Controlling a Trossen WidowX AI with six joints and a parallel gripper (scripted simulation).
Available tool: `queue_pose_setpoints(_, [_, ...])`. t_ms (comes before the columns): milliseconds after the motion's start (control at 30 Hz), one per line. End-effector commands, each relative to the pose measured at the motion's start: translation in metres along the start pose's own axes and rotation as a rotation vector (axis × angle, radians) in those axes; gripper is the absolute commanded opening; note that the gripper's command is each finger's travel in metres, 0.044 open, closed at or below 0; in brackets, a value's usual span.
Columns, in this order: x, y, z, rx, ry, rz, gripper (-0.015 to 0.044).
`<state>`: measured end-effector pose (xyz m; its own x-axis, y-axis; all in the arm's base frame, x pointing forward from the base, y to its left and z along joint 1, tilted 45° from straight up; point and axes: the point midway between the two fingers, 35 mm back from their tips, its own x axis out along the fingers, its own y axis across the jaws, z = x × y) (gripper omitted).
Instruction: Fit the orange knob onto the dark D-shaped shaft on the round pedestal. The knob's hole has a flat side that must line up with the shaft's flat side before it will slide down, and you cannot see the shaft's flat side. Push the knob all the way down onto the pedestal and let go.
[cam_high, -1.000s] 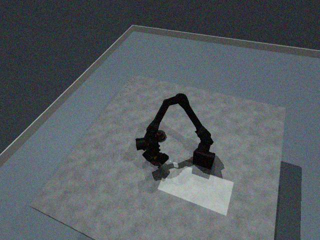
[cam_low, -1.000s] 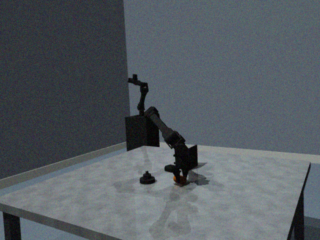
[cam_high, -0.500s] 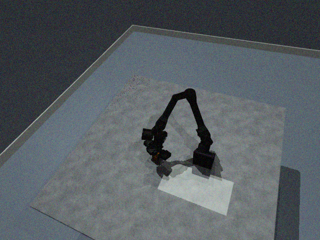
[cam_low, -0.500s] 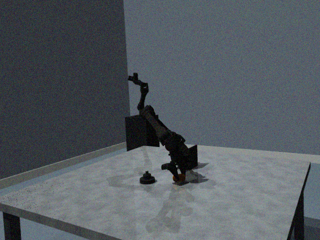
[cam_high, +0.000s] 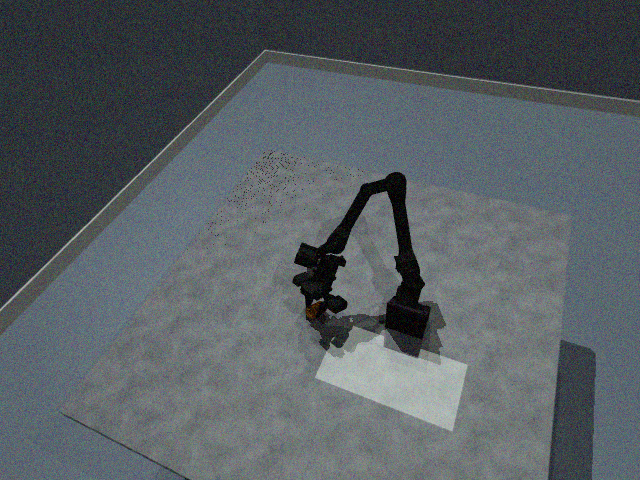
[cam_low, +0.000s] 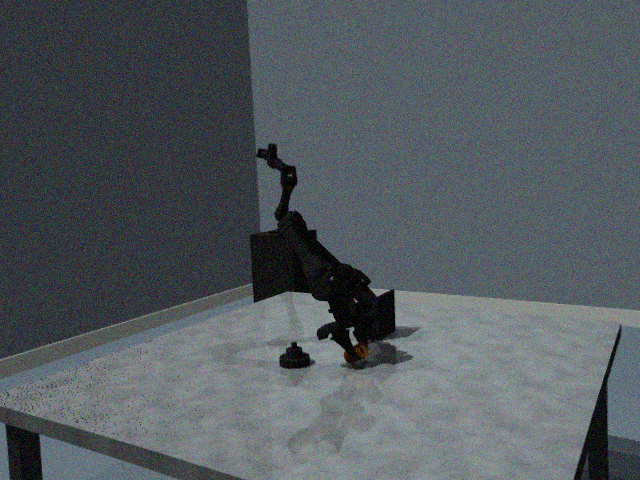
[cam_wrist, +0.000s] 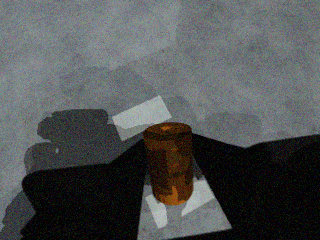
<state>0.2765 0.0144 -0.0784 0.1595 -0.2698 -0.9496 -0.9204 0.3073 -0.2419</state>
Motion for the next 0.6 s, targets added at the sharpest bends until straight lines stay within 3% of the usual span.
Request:
queue_pose_setpoints(0, [-0.003,0.001,-0.003,-0.005,-0.060,0.000,0.0179])
queue_pose_setpoints(567, [-0.012,0.002,-0.019,-0.008,-0.330,0.003,0.0179])
